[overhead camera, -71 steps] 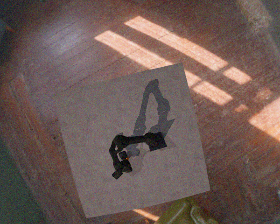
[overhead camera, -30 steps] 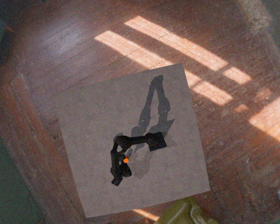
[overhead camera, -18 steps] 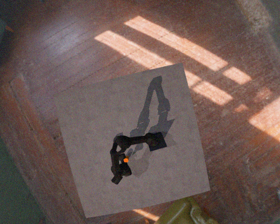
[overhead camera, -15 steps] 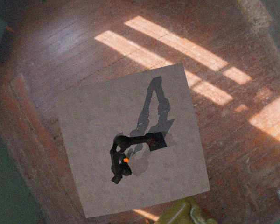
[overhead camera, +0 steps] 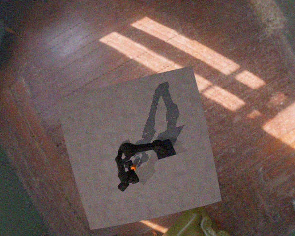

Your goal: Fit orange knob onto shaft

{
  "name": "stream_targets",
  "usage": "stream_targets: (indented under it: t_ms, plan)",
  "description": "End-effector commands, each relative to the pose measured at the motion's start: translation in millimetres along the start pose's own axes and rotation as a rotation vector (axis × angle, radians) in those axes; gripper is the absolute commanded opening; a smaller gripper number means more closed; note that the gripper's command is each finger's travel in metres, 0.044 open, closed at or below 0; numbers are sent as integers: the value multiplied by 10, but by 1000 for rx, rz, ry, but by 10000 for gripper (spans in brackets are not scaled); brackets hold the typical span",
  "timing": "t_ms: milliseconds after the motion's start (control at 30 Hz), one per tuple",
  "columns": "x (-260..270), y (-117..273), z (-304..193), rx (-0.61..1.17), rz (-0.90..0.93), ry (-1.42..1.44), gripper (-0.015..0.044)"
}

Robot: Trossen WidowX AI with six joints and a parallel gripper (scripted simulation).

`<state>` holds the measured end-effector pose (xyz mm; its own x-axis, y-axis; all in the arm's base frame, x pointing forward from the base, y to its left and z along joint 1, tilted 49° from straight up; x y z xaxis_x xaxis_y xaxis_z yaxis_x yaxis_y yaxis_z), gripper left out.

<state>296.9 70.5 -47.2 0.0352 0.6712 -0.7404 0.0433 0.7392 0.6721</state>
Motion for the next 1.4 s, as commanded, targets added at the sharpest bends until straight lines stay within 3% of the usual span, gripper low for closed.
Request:
stream_targets:
  t_ms: [0, 400, 733, 933, 1100, 1367]
  plan:
    - [-6, -80, -13, 3, -8, 7, 440]
    - [-15, -243, -27, 3, -11, 6, 440]
    - [-15, -243, -27, 3, -11, 6, 177]
    - [-15, -243, -27, 3, -11, 6, 138]
    - [-7, -174, -11, 2, -9, 7, 6]
    - [16, 61, 31, 0, -2, 9, 0]
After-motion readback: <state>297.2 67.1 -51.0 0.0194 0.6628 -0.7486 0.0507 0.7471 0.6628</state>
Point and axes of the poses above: the point midway between the two fingers, 35 mm back from their tips, its own y axis back along the fingers, its own x axis across the jaws, z = x × y, the point moved 10 cm from there along y, back along the fingers, and after that the axes turned 2 degrees about -y, right-handed, at the moved point
